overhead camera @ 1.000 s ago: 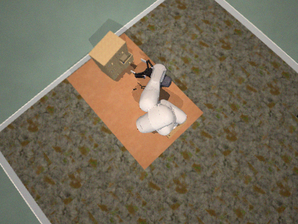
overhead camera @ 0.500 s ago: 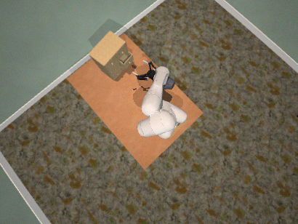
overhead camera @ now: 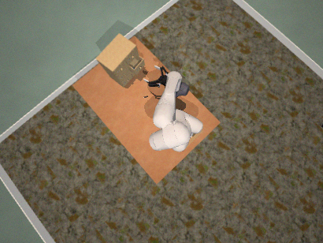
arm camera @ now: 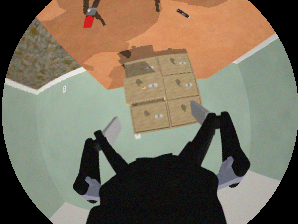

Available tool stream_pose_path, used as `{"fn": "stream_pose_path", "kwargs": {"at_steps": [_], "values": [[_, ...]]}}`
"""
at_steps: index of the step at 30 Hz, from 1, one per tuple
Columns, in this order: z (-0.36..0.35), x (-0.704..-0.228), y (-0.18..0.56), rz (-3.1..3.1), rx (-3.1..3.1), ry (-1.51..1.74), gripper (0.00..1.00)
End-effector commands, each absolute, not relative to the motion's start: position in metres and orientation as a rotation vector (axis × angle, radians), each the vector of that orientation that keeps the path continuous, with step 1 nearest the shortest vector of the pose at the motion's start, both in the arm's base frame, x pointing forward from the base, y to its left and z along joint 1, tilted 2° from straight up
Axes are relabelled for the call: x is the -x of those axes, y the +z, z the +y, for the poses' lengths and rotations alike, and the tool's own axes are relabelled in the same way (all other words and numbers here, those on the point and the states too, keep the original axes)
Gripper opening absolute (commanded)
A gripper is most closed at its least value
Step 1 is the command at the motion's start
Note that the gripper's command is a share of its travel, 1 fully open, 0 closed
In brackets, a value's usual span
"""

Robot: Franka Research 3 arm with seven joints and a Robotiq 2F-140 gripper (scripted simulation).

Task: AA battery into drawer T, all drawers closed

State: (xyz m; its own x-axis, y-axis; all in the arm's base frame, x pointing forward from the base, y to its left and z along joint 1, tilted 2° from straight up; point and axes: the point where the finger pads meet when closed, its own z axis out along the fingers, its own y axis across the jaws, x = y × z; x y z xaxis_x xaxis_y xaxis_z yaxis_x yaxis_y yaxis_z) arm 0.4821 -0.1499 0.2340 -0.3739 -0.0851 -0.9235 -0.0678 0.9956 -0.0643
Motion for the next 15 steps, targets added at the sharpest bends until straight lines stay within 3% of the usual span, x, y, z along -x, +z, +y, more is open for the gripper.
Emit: {"fn": "stream_pose_path", "kwargs": {"at_steps": [1,15], "values": [[-0.1523,-0.4803,0.2323,1.991,0.069,0.000,1.00],[-0.1520,-0.4803,0.2420,2.285,0.072,-0.011,1.00]]}}
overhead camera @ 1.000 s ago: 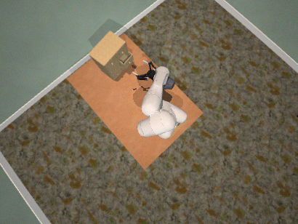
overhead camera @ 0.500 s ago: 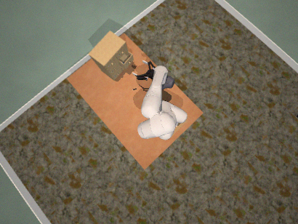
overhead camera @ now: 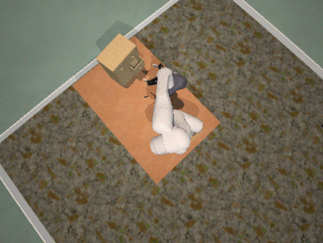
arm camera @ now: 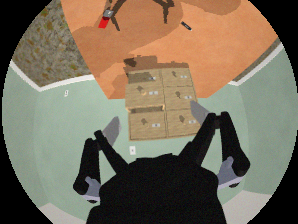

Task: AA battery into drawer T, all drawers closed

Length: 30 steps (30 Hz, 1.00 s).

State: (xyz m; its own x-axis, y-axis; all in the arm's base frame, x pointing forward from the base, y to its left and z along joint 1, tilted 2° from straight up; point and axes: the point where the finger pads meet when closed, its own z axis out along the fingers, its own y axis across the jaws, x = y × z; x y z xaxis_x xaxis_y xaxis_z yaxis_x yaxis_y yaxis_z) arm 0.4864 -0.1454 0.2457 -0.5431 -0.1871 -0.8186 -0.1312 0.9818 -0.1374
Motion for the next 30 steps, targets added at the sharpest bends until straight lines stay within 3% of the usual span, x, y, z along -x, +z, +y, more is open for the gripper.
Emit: {"fn": "stream_pose_path", "kwargs": {"at_steps": [1,30], "values": [[-0.152,-0.480,0.243,2.310,0.072,-0.013,1.00],[-0.151,-0.480,0.266,3.012,0.076,-0.044,1.00]]}}
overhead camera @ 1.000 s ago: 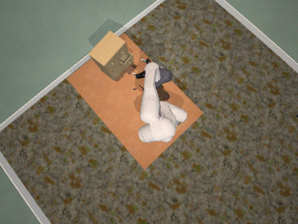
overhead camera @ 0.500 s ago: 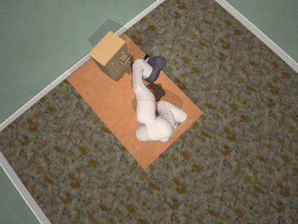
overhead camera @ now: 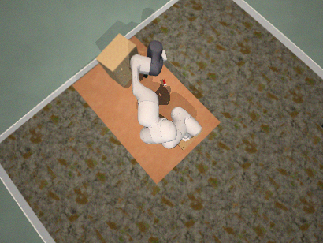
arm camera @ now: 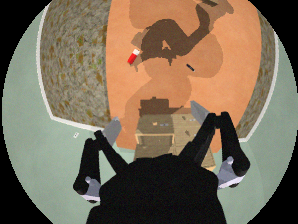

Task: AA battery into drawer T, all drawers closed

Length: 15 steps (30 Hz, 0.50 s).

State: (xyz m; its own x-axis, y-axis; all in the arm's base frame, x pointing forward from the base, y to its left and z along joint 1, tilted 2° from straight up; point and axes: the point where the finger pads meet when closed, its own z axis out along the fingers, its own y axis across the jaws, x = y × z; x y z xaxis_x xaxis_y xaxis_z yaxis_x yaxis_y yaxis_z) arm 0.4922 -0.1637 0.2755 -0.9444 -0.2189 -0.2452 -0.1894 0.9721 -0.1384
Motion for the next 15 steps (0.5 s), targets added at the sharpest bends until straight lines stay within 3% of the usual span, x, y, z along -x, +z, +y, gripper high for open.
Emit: {"fn": "stream_pose_path", "kwargs": {"at_steps": [1,15], "values": [[-0.1513,-0.4803,0.2664,3.028,0.076,-0.045,1.00],[-0.1512,-0.4803,0.2699,3.133,0.076,-0.051,1.00]]}}
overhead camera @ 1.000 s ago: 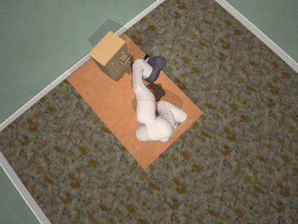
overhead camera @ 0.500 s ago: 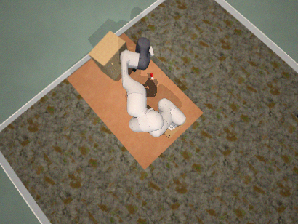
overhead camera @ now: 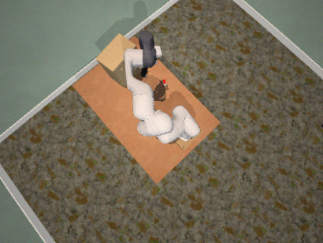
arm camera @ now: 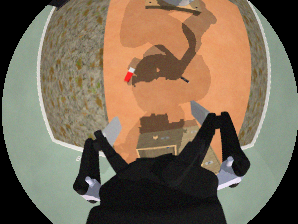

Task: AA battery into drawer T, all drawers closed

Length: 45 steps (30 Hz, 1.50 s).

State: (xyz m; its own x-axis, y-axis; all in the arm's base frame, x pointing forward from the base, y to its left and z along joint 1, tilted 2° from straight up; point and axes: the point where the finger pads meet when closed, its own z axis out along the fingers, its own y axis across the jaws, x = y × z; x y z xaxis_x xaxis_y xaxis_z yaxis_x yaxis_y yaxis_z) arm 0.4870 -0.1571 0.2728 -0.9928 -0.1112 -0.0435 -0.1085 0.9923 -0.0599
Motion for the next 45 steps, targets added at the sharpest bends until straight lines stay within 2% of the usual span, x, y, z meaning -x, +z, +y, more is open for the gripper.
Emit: {"fn": "stream_pose_path", "kwargs": {"at_steps": [1,34,45], "values": [[-0.151,-0.480,0.270,3.136,0.075,-0.051,1.00],[-0.152,-0.480,0.270,3.138,0.085,-0.052,1.00],[-0.161,-0.453,0.267,3.138,0.083,-0.052,1.00]]}}
